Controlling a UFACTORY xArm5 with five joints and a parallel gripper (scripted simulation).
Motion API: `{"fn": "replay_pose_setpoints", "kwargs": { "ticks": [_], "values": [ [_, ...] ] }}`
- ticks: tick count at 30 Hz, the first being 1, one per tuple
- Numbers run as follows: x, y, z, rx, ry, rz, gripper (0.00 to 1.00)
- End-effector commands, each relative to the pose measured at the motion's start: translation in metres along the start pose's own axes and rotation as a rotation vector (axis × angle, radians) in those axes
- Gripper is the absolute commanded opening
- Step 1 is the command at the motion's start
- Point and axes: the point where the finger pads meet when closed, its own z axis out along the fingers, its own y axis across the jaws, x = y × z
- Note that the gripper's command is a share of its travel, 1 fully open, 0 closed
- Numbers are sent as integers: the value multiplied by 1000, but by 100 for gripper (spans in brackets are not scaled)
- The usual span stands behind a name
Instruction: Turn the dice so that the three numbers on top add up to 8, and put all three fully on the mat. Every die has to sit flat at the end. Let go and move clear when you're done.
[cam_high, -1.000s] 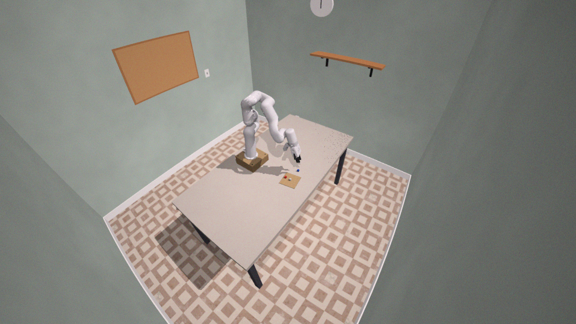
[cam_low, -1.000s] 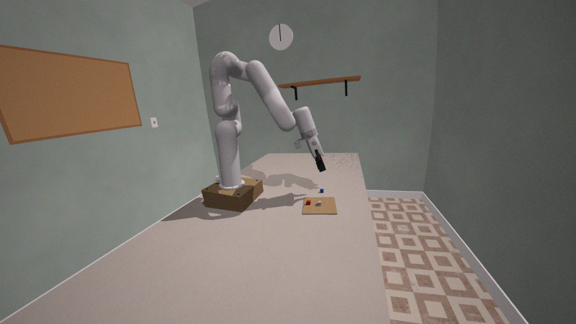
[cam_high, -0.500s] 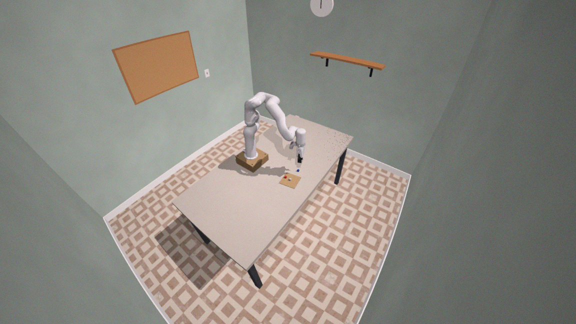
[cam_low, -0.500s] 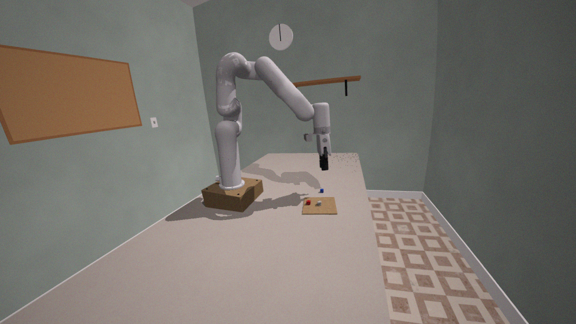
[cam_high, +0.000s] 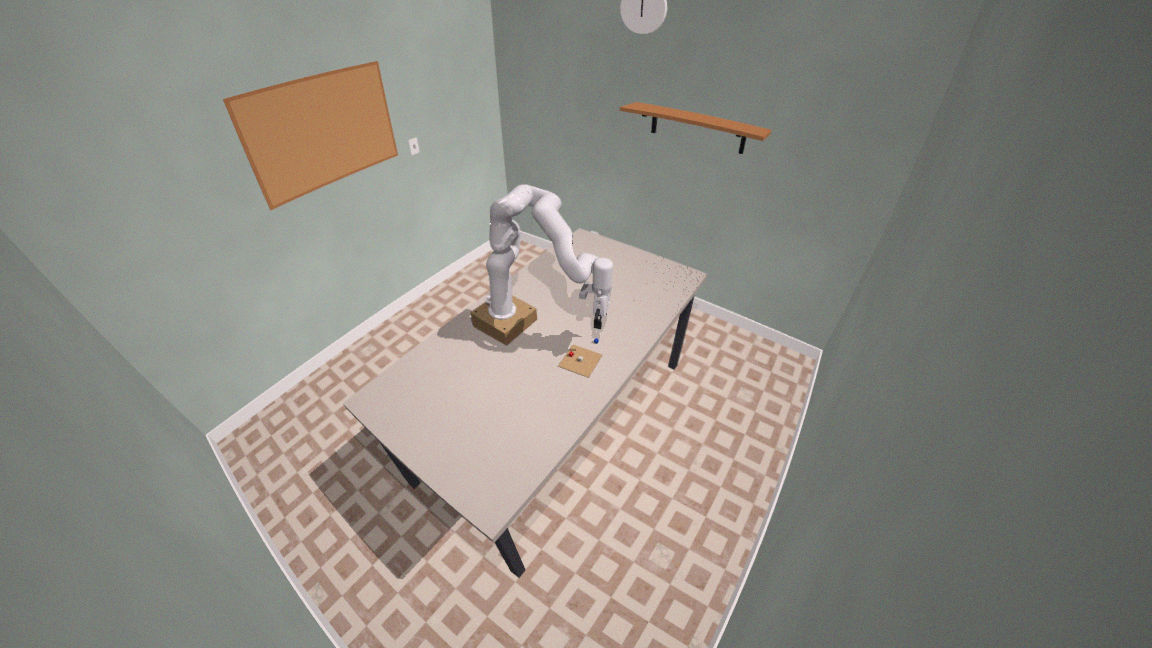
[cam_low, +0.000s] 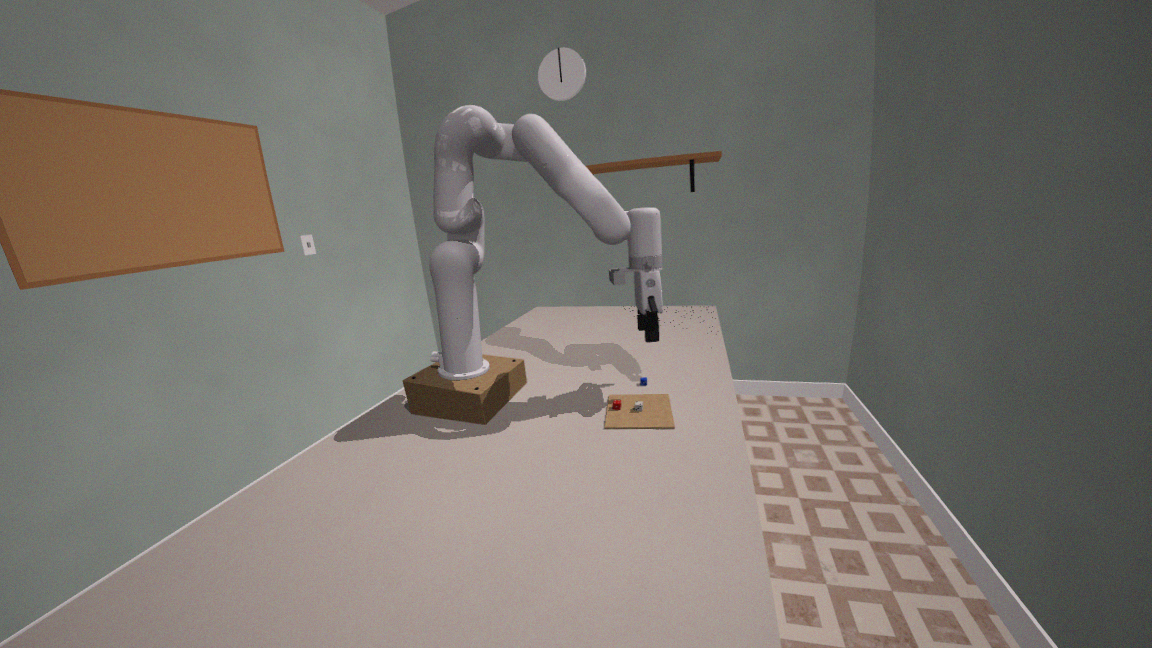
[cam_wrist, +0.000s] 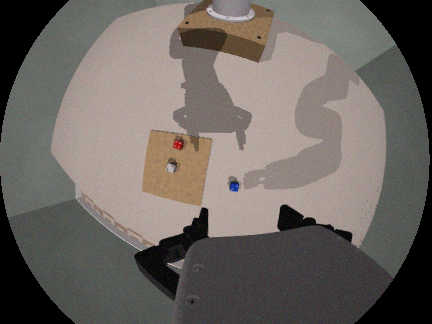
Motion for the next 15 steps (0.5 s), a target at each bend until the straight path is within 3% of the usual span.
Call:
{"fn": "replay_pose_setpoints", "kwargs": {
  "ticks": [1,6,7,15],
  "values": [
    [10,0,34,0,0,29,100],
    [14,0,44,0,0,38,100],
    [14,0,44,0,0,38,31],
    [14,0,44,0,0,38,31]
  ]
}}
